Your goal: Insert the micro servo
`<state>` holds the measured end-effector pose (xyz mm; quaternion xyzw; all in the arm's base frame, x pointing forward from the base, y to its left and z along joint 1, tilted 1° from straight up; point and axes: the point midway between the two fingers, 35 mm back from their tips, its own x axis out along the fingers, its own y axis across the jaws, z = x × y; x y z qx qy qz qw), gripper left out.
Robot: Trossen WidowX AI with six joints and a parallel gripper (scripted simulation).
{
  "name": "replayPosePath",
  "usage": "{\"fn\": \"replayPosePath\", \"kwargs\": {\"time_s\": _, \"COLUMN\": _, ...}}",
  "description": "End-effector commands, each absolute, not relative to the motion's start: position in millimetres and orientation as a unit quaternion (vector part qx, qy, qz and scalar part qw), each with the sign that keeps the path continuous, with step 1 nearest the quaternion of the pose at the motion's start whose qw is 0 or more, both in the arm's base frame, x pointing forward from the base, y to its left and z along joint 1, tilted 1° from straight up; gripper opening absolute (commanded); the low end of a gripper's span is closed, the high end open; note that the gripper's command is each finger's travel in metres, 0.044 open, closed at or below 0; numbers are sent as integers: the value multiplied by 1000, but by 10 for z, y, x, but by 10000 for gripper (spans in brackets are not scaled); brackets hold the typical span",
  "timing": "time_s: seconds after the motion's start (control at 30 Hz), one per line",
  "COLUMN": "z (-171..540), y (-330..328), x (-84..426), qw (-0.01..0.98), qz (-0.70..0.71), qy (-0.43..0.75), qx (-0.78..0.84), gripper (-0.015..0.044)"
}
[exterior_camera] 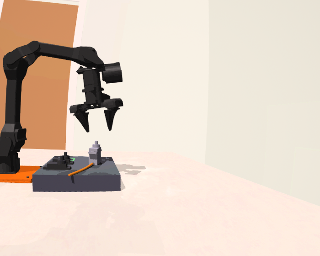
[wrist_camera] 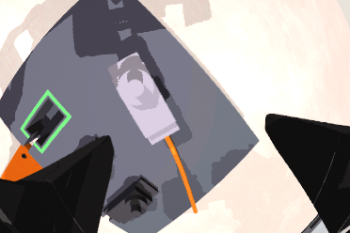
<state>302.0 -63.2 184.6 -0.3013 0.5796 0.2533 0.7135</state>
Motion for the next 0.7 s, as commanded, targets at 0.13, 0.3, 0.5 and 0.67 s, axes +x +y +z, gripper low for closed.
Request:
{"fn": "replayPosePath", "kwargs": {"time_s": 0.13, "z": 1682, "y": -545, "x": 2996, "qw": 624, "qz": 349, "qy": 591, "qx": -374, "gripper": 440}}
{"fn": "replayPosePath", "kwargs": {"time_s": 0.3, "z": 1626, "y": -507, "x": 2973, "qw": 585, "qz": 387, "qy": 590, "qx": -399, "gripper": 440}}
{"fn": "replayPosePath", "kwargs": {"time_s": 0.5, "z": 1626, "y": -506, "x": 2971, "qw": 585, "qz": 387, "qy": 590, "qx": -399, "gripper": 440}}
{"fn": "replayPosePath", "kwargs": {"time_s": 0.67, "z": 1503, "y": -509, "x": 2974, "qw": 585, "qz": 387, "qy": 590, "qx": -399, "gripper": 440}}
